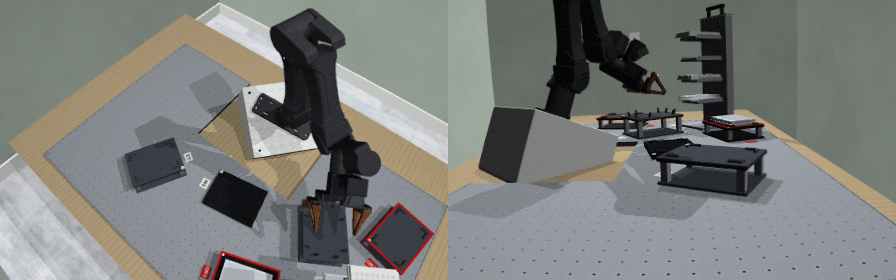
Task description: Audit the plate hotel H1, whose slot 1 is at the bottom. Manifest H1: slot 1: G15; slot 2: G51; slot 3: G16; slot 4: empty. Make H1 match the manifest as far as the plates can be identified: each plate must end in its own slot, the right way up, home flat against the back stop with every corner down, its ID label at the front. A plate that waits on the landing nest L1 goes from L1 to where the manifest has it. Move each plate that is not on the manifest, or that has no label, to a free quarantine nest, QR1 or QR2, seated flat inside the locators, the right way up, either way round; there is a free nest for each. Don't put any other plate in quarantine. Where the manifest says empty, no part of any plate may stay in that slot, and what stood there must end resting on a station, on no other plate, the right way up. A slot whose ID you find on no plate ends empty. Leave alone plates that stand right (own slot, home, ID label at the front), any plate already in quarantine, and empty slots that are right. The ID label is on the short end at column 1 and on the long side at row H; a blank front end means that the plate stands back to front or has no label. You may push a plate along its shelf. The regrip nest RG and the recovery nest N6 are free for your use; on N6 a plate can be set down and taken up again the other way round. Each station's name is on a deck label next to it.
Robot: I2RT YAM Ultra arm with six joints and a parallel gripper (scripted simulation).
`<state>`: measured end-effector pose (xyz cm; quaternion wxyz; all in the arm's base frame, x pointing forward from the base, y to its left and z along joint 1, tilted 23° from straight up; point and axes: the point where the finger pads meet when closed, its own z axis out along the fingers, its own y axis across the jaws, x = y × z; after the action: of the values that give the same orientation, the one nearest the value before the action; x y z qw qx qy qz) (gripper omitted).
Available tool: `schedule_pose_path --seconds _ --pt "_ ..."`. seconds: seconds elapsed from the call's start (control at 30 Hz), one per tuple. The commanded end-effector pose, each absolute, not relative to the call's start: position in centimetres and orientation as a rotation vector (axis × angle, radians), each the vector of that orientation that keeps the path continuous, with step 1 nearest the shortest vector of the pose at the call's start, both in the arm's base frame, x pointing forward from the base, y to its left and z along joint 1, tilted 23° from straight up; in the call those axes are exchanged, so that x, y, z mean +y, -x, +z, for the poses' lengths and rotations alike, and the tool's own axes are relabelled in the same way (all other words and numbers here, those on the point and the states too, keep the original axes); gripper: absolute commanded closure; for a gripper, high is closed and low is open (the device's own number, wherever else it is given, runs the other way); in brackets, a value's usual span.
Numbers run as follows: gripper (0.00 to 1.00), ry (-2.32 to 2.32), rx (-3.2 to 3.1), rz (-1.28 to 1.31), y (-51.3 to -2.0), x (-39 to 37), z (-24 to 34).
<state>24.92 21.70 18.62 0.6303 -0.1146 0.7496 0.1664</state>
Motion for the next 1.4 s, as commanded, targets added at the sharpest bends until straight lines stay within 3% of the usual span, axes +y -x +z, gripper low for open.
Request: schedule_pose_path --seconds 0.0,1.37 --pt "0.00 0.244 1.698 0.393 -24.9 21.7 18.9" --pt "0.00 0.244 1.697 0.392 -27.2 22.7 18.5"
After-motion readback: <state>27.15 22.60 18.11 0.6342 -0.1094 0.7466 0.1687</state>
